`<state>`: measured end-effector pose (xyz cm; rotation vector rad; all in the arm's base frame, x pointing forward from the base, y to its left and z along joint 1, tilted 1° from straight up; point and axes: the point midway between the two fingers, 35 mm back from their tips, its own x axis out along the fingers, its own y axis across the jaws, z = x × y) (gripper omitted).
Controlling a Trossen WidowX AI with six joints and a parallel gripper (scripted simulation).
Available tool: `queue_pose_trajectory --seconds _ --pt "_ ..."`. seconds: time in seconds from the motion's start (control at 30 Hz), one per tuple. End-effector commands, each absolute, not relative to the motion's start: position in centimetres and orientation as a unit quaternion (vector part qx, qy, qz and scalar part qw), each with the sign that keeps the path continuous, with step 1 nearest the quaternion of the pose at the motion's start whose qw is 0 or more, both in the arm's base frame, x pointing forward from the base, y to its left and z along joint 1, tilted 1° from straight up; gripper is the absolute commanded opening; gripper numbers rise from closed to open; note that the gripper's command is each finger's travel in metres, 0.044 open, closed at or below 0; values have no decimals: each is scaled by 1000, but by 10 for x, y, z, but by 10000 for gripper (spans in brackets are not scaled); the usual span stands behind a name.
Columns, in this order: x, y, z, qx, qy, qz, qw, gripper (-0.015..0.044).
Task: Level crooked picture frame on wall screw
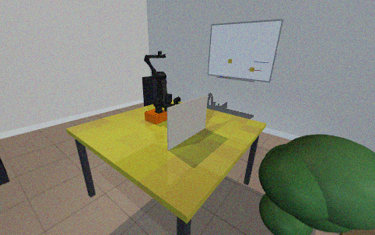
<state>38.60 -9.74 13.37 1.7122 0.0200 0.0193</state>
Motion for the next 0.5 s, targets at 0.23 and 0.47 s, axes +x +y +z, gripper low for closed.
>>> queue_pose_trajectory --seconds 0.23,0.47 --pt "386 -98 137 755 6 10 656 0" --pt "386 -98 138 755 6 10 656 0"
